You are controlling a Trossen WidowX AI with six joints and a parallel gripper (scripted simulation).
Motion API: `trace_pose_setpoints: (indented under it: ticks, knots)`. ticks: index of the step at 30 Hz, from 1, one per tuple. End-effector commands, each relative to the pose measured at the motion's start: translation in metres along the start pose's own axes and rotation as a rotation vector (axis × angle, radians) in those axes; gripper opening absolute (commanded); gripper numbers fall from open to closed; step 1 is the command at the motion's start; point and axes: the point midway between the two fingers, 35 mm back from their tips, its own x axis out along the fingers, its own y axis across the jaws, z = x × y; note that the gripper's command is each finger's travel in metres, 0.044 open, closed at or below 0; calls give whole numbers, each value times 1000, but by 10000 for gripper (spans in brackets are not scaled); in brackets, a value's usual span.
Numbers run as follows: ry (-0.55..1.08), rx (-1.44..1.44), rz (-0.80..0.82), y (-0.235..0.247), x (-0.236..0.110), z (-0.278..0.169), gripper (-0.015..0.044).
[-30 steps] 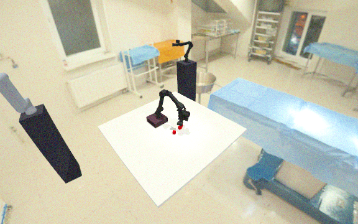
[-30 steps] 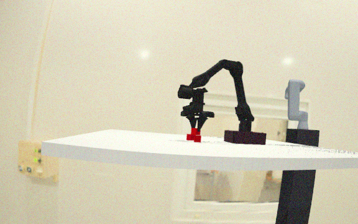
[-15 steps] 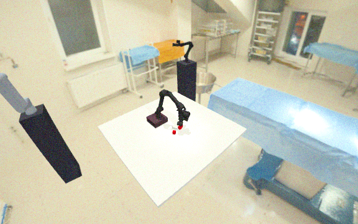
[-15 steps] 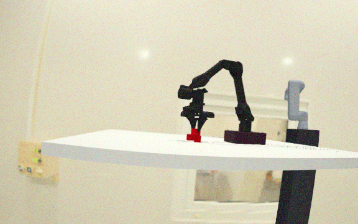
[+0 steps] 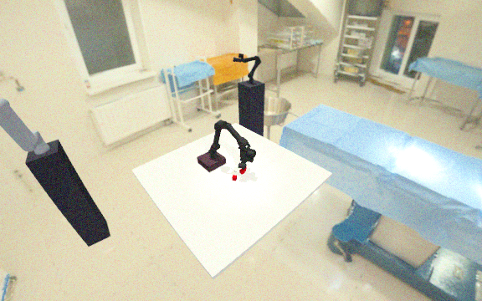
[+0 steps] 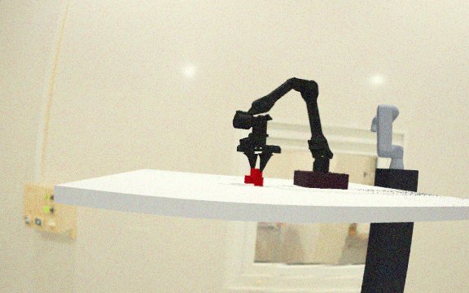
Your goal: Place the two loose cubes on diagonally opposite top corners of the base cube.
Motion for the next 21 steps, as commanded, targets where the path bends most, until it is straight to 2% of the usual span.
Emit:
trace_pose_setpoints:
  ticks: [1,17,19,21]
  knots:
    - [-5,0,-2,0,-8,1,205]
    - [-5,0,-2,0,-27,1,205]
    - [-5,46,-3,-4,-26,-1,258]
    - [-7,174,-7,-15,-30,-5,265]
